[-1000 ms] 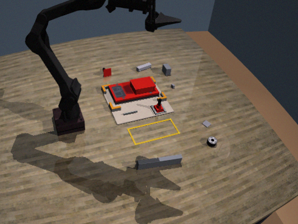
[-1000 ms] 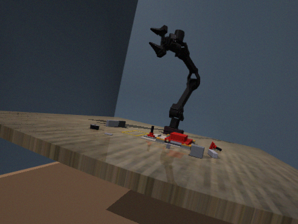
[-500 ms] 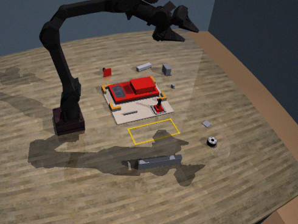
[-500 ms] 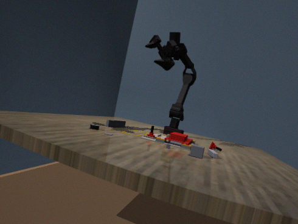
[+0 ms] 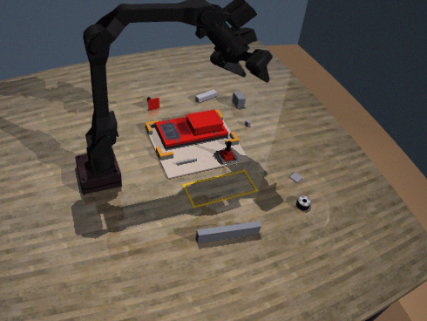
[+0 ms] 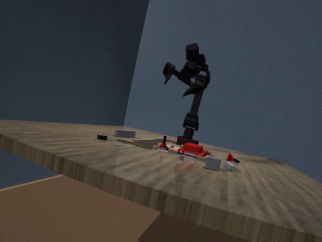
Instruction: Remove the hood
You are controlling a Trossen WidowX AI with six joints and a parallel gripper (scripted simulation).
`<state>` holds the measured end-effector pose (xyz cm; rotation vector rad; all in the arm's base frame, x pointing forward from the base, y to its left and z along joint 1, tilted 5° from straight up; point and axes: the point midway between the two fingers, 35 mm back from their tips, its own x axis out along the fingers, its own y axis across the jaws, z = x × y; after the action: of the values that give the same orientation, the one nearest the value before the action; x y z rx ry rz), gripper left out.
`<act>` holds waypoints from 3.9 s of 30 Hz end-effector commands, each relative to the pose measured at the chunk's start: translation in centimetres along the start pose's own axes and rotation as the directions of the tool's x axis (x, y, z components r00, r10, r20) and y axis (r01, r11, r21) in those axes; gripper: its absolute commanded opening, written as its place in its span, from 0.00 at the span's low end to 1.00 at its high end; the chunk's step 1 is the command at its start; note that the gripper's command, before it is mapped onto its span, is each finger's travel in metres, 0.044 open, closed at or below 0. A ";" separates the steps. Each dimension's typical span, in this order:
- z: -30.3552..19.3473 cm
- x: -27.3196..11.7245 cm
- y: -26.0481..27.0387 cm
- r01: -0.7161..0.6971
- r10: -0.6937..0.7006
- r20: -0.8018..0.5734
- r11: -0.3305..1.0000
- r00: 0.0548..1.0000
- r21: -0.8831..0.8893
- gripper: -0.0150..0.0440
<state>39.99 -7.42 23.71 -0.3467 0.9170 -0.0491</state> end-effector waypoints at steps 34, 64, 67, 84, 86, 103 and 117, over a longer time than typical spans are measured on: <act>-7.6 6.3 17.1 -0.174 0.386 -0.530 0.897 0.755 0.406 1.00; -8.6 7.7 17.8 -0.174 0.386 -0.530 0.897 0.755 0.406 1.00; -8.7 7.8 17.8 -0.174 0.386 -0.530 0.897 0.755 0.406 1.00; -9.3 8.6 18.2 -0.174 0.386 -0.530 0.897 0.755 0.406 1.00; -9.3 8.7 18.2 -0.174 0.386 -0.530 0.897 0.755 0.406 1.00; -9.9 9.4 18.5 -0.174 0.386 -0.530 0.897 0.755 0.406 1.00; -10.3 9.9 18.7 -0.174 0.386 -0.530 0.897 0.755 0.406 1.00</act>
<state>35.96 5.50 4.70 0.1486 1.5636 -0.0330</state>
